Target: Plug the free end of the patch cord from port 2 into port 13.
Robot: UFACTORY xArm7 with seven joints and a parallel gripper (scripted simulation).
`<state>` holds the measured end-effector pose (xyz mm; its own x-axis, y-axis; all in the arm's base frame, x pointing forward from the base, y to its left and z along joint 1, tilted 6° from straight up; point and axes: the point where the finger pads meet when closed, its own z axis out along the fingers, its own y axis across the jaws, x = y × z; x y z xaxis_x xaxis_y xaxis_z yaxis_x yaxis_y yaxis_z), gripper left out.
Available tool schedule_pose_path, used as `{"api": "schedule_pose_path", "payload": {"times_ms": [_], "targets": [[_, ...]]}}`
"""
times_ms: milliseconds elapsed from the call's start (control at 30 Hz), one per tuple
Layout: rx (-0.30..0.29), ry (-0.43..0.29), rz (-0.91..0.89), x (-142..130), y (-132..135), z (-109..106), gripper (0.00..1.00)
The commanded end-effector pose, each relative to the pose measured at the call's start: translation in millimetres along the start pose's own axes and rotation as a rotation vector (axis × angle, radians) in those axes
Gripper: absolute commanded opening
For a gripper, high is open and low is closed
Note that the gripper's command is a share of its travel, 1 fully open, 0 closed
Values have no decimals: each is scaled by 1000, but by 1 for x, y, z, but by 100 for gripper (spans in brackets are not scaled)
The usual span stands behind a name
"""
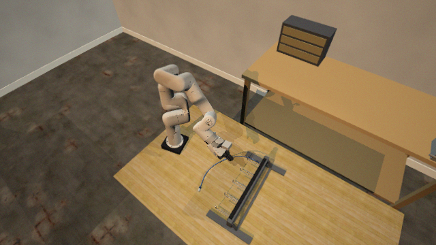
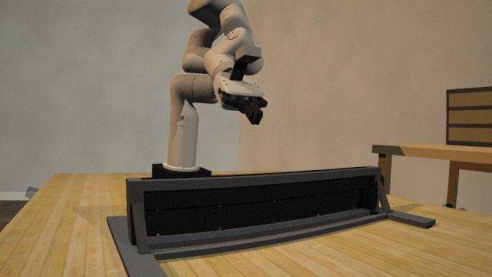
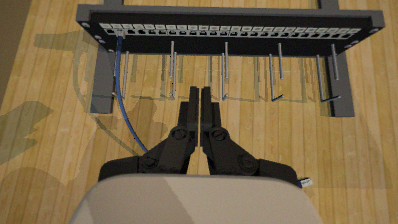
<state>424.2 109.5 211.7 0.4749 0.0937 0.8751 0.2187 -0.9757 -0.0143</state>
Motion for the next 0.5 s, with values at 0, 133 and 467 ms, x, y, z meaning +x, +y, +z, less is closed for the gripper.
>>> {"api": "schedule_pose_path", "payload": {"times_ms": [0,133,467], "targets": [[13,-3,1,2,0,-5,0],[13,-3,1,2,0,-5,0],[13,-3,1,2,10,-5,0]]}}
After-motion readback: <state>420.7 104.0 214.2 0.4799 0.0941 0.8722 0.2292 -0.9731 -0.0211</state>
